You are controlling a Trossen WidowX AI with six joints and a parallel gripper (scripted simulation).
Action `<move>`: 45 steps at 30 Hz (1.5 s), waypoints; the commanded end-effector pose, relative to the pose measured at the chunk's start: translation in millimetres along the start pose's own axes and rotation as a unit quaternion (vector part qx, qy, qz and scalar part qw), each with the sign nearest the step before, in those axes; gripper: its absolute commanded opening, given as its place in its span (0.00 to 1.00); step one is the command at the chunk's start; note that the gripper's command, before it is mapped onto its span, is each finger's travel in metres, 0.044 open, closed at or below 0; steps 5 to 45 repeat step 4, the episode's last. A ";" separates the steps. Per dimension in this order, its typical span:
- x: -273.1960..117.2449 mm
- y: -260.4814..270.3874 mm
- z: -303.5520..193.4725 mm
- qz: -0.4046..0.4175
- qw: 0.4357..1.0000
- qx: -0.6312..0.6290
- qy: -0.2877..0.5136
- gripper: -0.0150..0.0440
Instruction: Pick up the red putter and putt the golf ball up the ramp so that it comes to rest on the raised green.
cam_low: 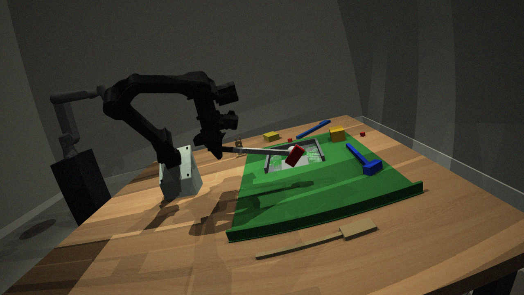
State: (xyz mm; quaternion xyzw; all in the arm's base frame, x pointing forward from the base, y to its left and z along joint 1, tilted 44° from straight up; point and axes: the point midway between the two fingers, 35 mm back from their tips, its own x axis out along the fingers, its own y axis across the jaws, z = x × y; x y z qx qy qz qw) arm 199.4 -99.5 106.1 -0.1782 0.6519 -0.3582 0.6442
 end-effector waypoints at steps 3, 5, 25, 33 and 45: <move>0.3 0.2 0.1 0.000 1.000 -0.003 -0.001 0.25; 0.3 0.2 0.1 0.000 1.000 -0.003 -0.001 0.25; 0.3 0.2 0.1 0.000 1.000 -0.003 -0.001 0.25; 0.3 0.2 0.1 0.000 1.000 -0.003 -0.001 0.25; 0.3 0.2 0.1 0.000 1.000 -0.003 -0.001 0.25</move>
